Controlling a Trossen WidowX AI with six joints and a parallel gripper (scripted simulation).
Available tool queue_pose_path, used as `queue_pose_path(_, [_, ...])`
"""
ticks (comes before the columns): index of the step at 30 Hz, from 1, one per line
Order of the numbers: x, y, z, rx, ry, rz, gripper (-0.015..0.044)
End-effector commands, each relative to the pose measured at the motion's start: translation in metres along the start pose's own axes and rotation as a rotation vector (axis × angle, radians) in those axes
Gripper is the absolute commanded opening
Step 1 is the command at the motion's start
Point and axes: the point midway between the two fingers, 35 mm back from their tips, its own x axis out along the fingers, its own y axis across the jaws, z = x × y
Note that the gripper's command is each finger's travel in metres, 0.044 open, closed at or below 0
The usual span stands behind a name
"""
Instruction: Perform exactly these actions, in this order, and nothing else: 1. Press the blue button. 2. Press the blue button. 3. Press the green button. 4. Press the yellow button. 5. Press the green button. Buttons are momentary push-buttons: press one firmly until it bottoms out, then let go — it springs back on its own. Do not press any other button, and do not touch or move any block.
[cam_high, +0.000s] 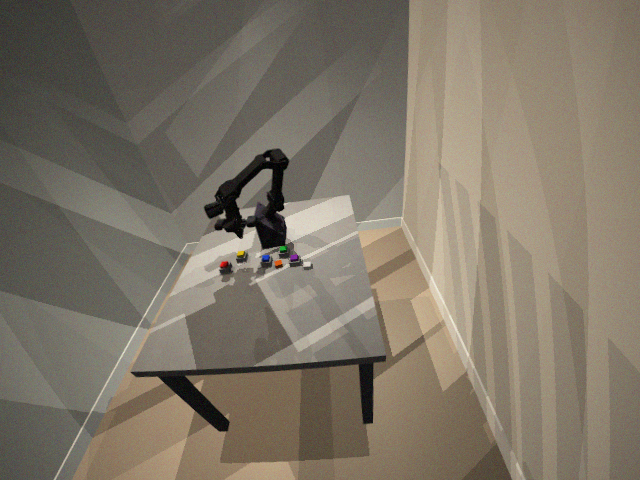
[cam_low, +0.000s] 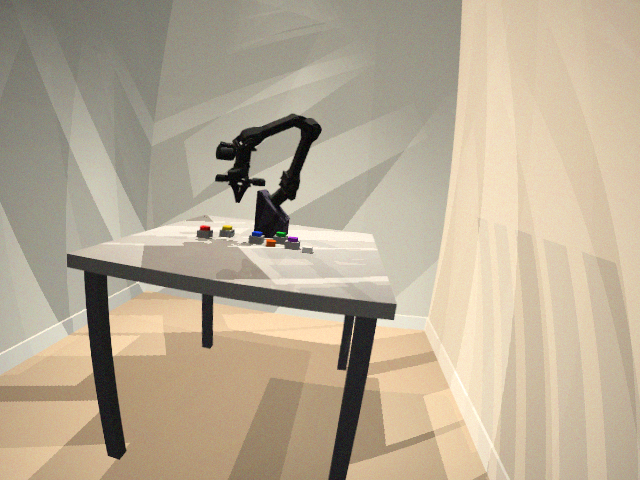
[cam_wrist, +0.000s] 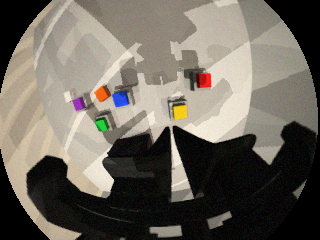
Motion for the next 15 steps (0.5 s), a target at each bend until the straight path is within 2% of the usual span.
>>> queue_pose_path(1, [0.007, -0.031, -0.010, -0.019, 0.002, 0.013, 0.0020])
queue_pose_path(6, [0.013, -0.040, -0.013, -0.025, 0.001, 0.018, 0.0020])
queue_pose_path(10, [0.068, -0.038, -0.013, -0.026, 0.000, 0.020, 0.0020])
queue_pose_path(15, [0.072, -0.038, -0.013, -0.026, 0.000, 0.020, 0.0020])
